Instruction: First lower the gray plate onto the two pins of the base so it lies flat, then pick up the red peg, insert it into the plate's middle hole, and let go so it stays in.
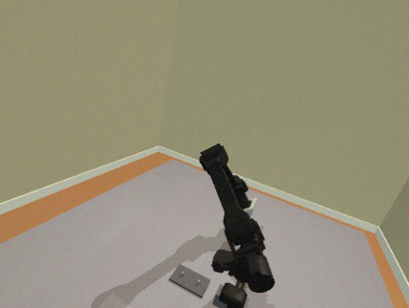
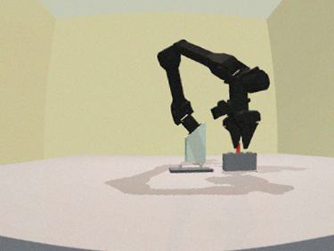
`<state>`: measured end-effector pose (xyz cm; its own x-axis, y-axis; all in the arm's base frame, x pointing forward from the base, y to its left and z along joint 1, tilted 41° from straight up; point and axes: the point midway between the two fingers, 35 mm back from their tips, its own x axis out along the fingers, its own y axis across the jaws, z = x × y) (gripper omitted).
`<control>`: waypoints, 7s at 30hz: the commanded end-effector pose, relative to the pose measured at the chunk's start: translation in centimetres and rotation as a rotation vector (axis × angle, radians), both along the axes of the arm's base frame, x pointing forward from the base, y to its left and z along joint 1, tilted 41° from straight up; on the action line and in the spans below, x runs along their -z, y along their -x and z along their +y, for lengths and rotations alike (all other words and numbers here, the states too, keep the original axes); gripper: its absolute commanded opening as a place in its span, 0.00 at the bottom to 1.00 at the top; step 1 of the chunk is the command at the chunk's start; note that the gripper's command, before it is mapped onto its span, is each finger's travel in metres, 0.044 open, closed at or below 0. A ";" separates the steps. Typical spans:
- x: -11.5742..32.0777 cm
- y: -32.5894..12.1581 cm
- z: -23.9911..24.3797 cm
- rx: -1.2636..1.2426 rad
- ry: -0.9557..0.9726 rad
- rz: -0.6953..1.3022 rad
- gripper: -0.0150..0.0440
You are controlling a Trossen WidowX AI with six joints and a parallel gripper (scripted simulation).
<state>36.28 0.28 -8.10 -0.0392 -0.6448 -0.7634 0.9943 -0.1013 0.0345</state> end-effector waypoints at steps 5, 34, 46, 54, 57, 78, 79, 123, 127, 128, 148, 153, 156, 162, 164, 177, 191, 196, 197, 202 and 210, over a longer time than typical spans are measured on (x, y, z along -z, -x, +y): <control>1.1 0.2 -0.9 -0.004 0.005 0.011 1.00; 4.1 0.5 -3.6 -0.004 0.007 0.011 0.91; 4.1 0.5 -3.6 -0.004 0.007 0.011 0.48; 4.0 0.5 -3.5 -0.004 0.007 0.011 0.29; 3.4 0.3 -2.9 -0.004 0.005 0.011 0.25; -1.5 -0.2 1.4 -0.005 -0.001 0.011 0.25; -1.8 -0.2 1.6 -0.005 -0.001 0.011 0.25; -7.7 0.4 -2.4 -0.018 -0.012 0.020 0.25; -7.9 0.6 -3.7 -0.020 -0.011 0.021 0.25; -8.0 0.6 -4.0 -0.020 -0.011 0.021 0.25; -9.2 2.5 -10.2 -0.026 0.007 0.031 0.25; -9.4 2.8 -10.9 -0.026 0.010 0.033 0.25; -9.4 2.8 -10.9 -0.026 0.010 0.033 0.25; -9.4 2.8 -10.9 -0.026 0.010 0.033 0.25; -9.4 2.8 -10.9 -0.026 0.010 0.033 0.25; -8.5 2.8 -11.8 -0.026 0.011 0.033 0.25; -7.3 2.9 -12.8 -0.026 0.011 0.033 0.25; -6.7 2.9 -13.4 -0.026 0.012 0.033 0.25; -6.6 2.9 -13.5 -0.026 0.012 0.033 0.25; -6.4 3.0 -13.7 -0.026 0.012 0.033 0.25; -6.6 2.9 -13.5 -0.022 0.010 0.023 0.25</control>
<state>33.39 -13.27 -1.53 -0.0439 -0.6532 -0.7559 0.9969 -0.0785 0.0099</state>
